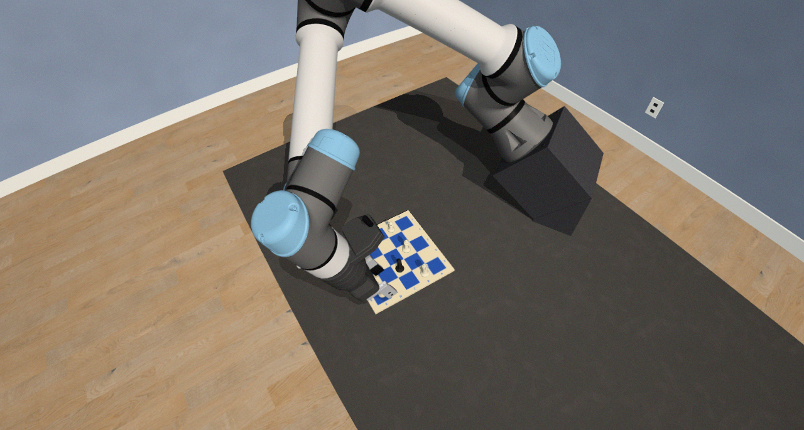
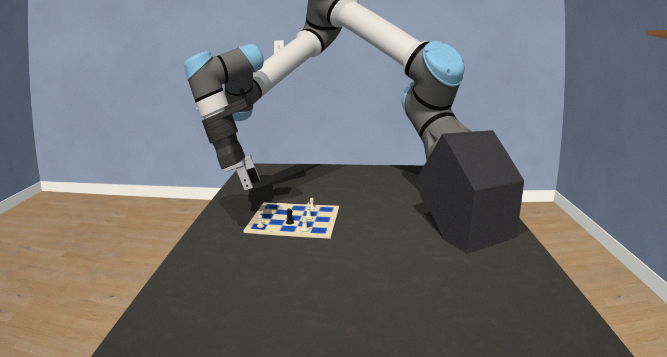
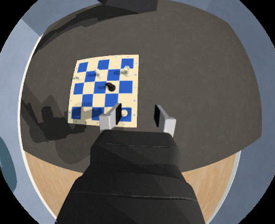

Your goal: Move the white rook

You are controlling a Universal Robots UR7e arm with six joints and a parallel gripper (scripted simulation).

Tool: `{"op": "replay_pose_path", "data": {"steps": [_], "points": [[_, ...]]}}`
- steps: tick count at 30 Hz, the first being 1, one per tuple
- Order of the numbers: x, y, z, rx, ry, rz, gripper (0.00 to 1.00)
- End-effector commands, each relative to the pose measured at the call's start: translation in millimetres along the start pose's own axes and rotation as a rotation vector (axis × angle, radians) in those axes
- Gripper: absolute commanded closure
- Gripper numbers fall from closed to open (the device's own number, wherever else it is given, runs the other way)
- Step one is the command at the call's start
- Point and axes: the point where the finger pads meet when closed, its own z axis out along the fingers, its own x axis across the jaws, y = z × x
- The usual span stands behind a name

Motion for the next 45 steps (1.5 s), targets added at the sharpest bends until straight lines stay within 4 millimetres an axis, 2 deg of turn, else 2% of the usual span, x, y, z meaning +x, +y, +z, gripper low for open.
{"op": "replay_pose_path", "data": {"steps": [1,8,10,17,24,35,45], "points": [[-2,-28,4,-0.103,0.007,0.015,0.00],[-11,-62,10,-0.198,0.011,0.029,0.00],[-11,-62,10,-0.198,0.011,0.029,0.00],[-21,-89,15,-0.270,0.015,0.042,0.00],[-29,-109,19,-0.319,0.018,0.051,0.00],[-36,-121,22,-0.349,0.020,0.058,0.00],[-37,-124,23,-0.353,0.019,0.060,0.00]]}}
